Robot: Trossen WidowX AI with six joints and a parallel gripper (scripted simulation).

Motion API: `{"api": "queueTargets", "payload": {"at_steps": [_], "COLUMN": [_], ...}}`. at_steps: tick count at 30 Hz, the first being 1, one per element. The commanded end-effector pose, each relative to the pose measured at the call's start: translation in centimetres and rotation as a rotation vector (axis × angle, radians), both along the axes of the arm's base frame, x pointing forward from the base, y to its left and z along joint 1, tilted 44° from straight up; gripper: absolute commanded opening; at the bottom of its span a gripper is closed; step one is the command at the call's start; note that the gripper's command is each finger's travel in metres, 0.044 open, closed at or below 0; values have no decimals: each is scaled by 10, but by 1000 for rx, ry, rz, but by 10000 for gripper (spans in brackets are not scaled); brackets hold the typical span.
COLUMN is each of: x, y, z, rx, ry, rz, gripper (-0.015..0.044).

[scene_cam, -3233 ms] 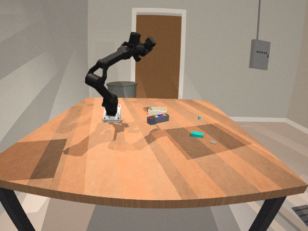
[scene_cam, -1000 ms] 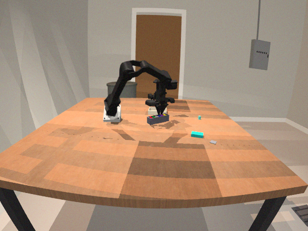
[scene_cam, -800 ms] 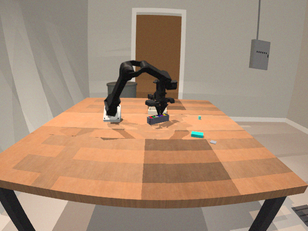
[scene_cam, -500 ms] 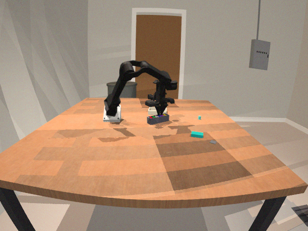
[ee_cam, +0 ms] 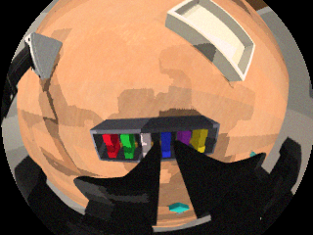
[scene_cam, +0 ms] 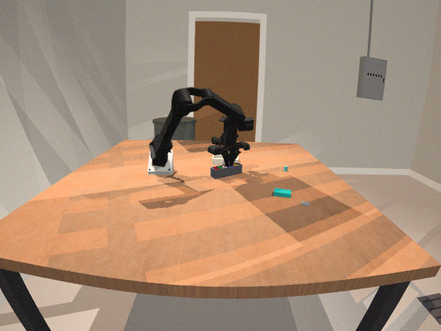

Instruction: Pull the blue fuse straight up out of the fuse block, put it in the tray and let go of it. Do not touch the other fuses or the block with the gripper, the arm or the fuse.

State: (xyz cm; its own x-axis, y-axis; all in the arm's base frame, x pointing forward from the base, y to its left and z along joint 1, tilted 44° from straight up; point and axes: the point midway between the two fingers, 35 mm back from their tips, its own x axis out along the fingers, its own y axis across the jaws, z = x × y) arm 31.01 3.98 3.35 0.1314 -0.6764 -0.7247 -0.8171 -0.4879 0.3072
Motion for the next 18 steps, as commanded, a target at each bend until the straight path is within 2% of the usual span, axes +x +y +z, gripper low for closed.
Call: {"api": "queueTargets", "payload": {"at_steps": [1, 13, 18], "x": [-1, 0, 0], "y": [-1, 0, 0], "z": [-1, 0, 0], "rx": [-5, 0, 0], "ry": [5, 1, 1], "rz": [5, 0, 0], "gripper": [74, 1, 0]}}
